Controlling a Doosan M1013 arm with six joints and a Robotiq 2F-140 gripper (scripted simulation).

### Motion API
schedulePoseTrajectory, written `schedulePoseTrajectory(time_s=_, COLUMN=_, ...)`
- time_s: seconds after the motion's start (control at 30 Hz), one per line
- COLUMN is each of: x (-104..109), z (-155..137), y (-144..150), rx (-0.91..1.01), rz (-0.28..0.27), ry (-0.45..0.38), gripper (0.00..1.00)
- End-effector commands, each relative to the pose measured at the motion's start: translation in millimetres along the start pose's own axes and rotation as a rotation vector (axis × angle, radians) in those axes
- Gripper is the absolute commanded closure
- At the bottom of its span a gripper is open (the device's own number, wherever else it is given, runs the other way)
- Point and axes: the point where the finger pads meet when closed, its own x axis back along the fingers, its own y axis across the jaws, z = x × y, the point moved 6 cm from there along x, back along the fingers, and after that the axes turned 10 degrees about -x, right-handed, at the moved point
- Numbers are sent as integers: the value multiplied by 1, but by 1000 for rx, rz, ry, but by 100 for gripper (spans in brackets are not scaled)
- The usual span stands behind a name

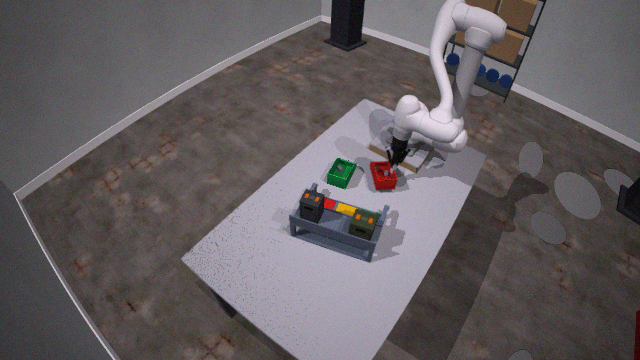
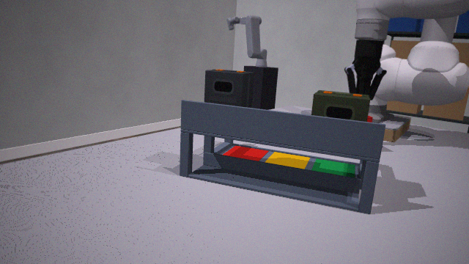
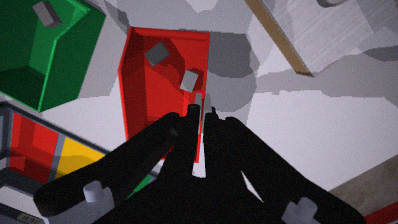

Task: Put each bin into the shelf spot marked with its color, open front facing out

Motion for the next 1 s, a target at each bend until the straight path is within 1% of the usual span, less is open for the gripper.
schedulePoseTrajectory(time_s=0.0, x=0, z=-4, y=0, rx=-18, rz=0, ry=0, gripper=90)
schedulePoseTrajectory(time_s=0.3, x=0, z=-16, y=-2, rx=-63, rz=0, ry=0, gripper=90)
schedulePoseTrajectory(time_s=0.97, x=0, z=-52, y=-6, rx=-210, rz=0, ry=0, gripper=90)
